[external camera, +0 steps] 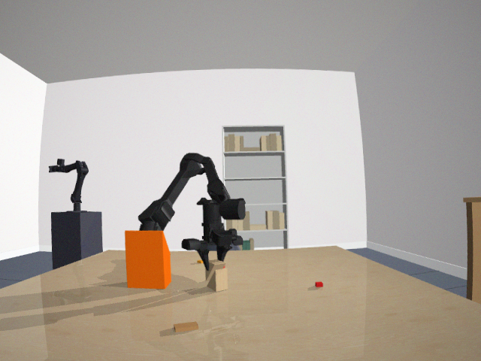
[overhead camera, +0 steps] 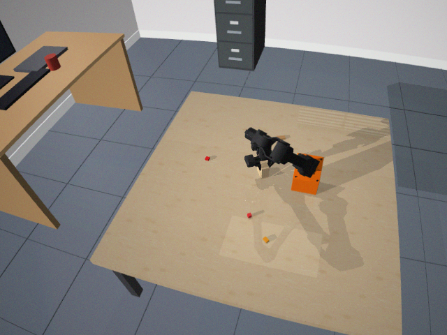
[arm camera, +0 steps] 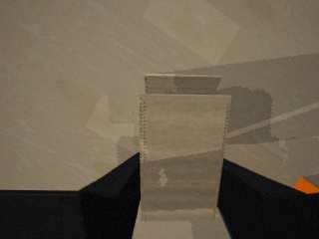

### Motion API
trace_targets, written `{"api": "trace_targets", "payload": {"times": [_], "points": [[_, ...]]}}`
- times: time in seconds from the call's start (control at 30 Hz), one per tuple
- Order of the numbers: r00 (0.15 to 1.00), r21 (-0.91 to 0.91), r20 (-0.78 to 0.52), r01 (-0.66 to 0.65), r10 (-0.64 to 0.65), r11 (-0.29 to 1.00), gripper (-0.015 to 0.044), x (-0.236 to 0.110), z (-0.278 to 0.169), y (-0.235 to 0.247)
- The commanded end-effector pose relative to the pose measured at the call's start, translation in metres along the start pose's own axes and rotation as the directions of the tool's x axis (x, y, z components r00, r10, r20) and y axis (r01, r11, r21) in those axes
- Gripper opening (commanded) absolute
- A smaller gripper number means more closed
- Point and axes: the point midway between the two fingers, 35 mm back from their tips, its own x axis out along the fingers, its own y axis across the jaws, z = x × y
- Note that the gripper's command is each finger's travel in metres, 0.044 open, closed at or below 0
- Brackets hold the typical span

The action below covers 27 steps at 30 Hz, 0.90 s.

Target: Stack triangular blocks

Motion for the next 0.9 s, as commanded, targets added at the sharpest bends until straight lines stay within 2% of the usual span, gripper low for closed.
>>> {"api": "trace_targets", "payload": {"times": [0.0,0.87], "points": [[1.000,0.008,-0.006,-0.002,0.002,1.000,0.0000,0.003,0.000,-0.001],[1.000,0.009,-0.007,-0.002,0.002,1.000,0.0000,0.014,0.005,-0.001]]}}
